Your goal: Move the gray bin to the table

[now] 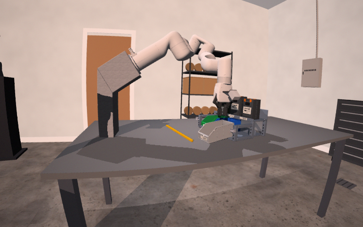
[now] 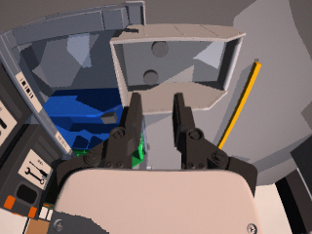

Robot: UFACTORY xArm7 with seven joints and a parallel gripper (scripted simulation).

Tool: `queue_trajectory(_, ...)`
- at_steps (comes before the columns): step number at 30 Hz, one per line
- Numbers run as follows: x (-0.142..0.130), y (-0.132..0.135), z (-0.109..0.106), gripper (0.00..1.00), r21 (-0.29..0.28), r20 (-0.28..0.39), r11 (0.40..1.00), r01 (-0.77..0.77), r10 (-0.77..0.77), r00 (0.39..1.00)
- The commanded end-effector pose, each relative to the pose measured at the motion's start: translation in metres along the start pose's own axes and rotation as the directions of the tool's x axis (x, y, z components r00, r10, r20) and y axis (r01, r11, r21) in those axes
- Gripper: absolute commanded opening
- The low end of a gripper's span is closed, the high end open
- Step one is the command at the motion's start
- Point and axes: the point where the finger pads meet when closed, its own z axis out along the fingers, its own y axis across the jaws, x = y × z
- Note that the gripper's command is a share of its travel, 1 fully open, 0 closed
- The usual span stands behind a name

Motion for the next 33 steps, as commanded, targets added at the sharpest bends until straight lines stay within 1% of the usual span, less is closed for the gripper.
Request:
queue_trajectory(1,0.001,-0.021,-0.007,0.33,0.002,-0.002,1.0,-0.001,0.001,1.0)
queue_trajectory(4,0.001,-0.053,-0.017,0.33,0.002,-0.002,1.0,0.0,0.0,1.0)
queue_trajectory(16,0.001,-0.053,-0.017,0.33,0.002,-0.002,1.0,0.0,0.0,1.0)
queue_trajectory(21,0.001,-0.06,-0.019,0.33,0.003,-0.002,1.0,0.0,0.0,1.0)
queue_trajectory(33,0.001,-0.06,-0.019,0.33,0.003,-0.002,1.0,0.0,0.0,1.0)
